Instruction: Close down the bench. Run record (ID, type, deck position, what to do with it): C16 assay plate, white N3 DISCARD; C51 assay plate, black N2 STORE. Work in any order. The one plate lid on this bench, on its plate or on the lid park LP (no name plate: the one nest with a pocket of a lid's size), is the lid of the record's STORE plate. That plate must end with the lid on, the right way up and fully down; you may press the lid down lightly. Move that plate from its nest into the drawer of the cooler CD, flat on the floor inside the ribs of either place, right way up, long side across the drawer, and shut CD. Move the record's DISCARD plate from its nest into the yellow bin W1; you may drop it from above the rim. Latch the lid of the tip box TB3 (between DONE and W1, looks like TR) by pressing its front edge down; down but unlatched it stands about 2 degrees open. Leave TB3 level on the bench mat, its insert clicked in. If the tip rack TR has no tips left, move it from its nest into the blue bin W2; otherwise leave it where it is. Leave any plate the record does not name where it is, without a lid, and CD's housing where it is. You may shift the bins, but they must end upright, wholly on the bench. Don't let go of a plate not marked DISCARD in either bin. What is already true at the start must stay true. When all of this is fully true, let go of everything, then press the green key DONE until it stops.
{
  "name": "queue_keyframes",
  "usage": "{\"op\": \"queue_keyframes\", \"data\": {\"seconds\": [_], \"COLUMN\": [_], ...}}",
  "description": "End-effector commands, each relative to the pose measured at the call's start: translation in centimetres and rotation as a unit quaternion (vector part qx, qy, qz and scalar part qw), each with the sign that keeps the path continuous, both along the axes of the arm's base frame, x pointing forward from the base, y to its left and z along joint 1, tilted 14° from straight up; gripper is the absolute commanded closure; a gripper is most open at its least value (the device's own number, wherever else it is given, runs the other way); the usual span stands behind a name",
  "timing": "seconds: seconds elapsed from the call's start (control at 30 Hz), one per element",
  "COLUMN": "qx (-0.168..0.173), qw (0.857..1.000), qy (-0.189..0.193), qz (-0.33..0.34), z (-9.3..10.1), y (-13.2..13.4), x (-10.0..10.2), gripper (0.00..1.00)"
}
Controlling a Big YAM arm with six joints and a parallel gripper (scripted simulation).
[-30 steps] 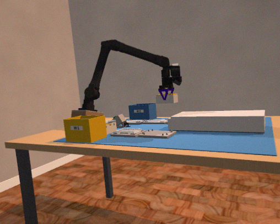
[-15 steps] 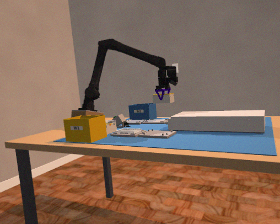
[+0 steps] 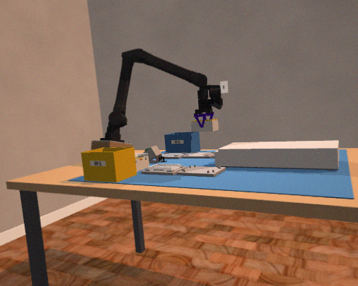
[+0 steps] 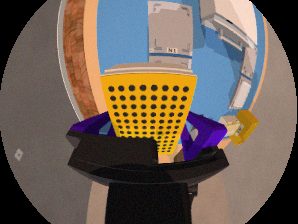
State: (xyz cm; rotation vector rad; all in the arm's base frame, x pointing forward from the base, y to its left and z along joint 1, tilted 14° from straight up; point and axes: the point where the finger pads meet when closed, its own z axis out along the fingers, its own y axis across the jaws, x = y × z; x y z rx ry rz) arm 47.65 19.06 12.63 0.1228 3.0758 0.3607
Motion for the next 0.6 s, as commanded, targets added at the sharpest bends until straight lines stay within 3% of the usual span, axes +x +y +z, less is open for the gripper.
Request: {"op": "queue_keyframes", "data": {"seconds": [0.0,0.4,0.43,0.47,0.57], "qx": [0.008,0.009,0.017,0.01,0.009], "qw": [1.0,1.0,0.999,1.0,1.0], "qy": [-0.024,-0.027,-0.046,-0.027,-0.023], "qz": [-0.002,-0.002,-0.01,-0.003,-0.002], "z": [2.5,2.5,4.4,2.5,2.5], "y": [0.9,2.1,2.0,2.2,2.6], "x": [-0.6,-2.8,-1.3,-3.2,-4.2], "gripper": [1.0,1.0,1.0,1.0,1.0]}}
